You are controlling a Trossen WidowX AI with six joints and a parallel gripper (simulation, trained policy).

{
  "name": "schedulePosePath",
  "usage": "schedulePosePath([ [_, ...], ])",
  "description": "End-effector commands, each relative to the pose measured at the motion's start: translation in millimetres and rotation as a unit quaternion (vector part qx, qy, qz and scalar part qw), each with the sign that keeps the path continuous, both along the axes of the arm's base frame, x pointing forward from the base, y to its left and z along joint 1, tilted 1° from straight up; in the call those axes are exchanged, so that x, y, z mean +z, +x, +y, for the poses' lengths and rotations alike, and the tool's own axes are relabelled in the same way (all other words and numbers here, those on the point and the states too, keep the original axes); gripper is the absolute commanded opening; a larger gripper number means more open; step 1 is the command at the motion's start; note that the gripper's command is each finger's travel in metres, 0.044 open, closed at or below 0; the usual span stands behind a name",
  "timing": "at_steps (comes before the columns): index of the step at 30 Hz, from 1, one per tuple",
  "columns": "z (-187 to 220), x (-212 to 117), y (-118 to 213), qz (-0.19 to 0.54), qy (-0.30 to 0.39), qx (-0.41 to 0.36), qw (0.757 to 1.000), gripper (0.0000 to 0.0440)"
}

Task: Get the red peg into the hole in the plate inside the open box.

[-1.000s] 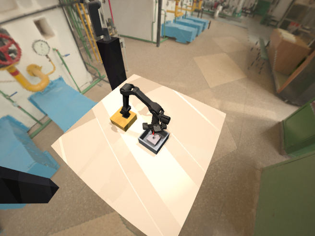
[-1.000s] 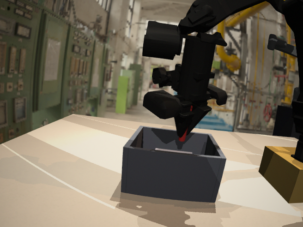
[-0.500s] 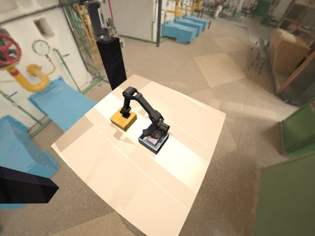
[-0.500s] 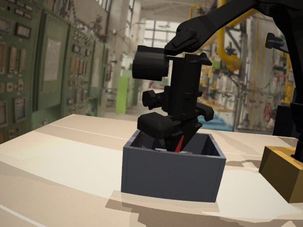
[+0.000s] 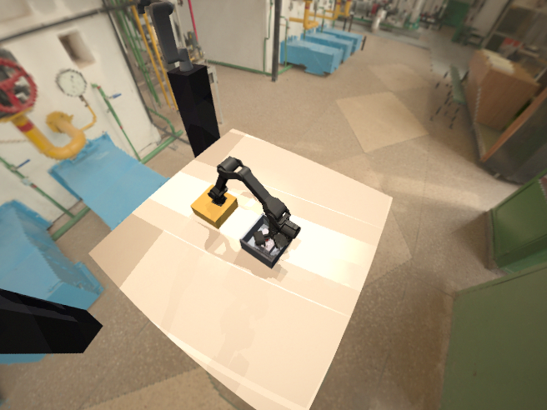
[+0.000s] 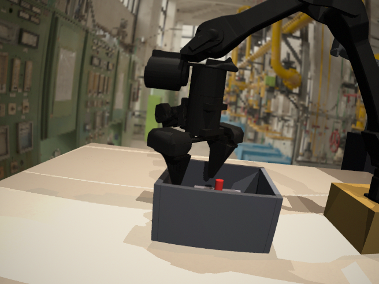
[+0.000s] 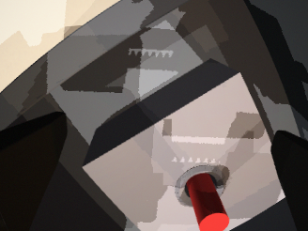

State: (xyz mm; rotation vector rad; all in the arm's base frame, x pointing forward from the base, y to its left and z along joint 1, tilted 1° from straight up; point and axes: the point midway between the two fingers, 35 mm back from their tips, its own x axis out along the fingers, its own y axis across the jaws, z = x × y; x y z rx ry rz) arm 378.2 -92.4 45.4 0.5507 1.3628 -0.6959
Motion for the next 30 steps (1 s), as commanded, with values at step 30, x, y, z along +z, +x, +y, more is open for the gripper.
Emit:
schedulePosePath([
  [30,11.2,31.1,63.8,-0.073,0.048,0.033,0.996,0.044],
])
